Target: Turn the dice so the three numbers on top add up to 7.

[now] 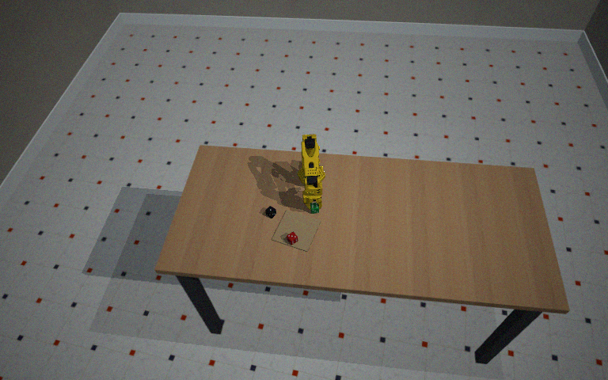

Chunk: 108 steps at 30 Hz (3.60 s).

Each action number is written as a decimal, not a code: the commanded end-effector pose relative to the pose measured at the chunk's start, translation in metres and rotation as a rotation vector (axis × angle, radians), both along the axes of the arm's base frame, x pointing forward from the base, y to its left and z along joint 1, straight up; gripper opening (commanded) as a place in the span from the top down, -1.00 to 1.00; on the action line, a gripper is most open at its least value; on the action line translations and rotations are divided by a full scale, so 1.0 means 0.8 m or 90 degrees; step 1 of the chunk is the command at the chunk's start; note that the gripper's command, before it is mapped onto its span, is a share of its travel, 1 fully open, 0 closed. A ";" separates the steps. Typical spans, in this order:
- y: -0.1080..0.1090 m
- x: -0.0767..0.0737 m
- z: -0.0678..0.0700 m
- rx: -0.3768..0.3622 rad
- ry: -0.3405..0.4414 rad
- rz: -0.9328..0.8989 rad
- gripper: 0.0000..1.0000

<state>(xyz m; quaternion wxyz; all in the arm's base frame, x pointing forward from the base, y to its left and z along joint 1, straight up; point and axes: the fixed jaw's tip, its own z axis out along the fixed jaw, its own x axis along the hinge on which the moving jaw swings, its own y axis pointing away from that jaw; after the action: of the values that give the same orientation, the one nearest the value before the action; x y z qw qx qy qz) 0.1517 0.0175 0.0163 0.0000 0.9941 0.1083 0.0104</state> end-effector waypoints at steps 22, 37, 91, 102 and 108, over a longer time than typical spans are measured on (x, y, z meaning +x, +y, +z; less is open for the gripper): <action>-0.001 0.003 0.001 0.002 -0.010 0.001 0.64; -0.001 0.003 0.001 0.002 -0.010 0.001 0.40; -0.002 0.001 0.076 0.002 -0.010 0.001 0.29; -0.002 0.001 0.076 0.002 -0.010 0.001 0.29; -0.002 0.001 0.076 0.002 -0.010 -0.001 0.29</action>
<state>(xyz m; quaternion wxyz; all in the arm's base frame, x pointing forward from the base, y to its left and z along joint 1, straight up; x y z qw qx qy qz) 0.1477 0.0169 0.0694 0.0010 0.9941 0.1083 -0.0066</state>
